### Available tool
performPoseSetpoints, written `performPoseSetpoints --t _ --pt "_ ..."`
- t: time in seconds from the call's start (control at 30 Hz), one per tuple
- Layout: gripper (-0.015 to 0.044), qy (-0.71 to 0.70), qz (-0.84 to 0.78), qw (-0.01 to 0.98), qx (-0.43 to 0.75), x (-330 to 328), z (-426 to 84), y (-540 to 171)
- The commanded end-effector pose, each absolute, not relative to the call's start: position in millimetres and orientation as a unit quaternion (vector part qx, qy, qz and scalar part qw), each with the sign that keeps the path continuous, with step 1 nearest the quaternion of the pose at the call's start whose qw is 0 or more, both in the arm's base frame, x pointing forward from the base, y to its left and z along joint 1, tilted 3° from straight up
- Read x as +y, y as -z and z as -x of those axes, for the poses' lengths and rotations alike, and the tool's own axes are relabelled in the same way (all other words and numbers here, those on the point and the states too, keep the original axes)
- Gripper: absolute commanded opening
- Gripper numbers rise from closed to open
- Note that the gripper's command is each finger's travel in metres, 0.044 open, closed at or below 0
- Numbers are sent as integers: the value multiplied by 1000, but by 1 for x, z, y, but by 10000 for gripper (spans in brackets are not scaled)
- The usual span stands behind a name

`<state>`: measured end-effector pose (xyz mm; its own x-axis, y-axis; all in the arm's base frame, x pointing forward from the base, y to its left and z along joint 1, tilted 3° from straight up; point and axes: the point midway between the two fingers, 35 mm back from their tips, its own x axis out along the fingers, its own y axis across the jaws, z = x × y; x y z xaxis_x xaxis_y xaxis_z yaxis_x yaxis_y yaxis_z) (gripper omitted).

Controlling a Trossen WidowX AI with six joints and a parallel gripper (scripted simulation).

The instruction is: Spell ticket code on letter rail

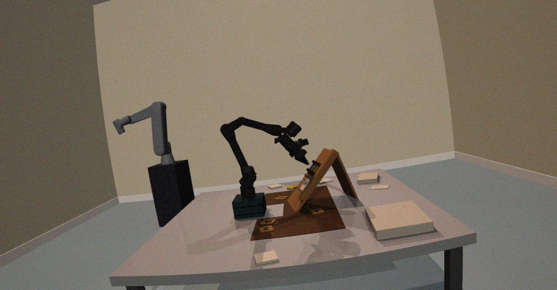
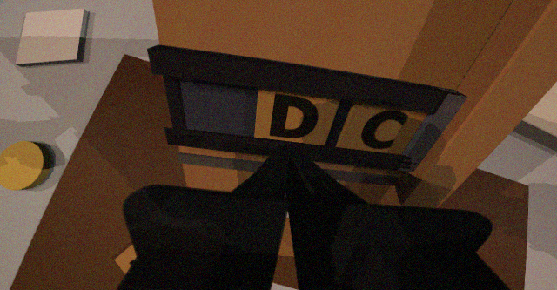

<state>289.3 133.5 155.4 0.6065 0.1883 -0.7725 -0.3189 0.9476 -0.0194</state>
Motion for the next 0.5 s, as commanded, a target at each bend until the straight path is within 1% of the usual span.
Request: performPoseSetpoints --t 0.0,0.3,0.47 --pt "0 -141 84 863 479 146 -296 -161" --pt "0 -118 106 765 624 166 -301 -163" --pt "0 -115 108 757 634 167 -301 -163"
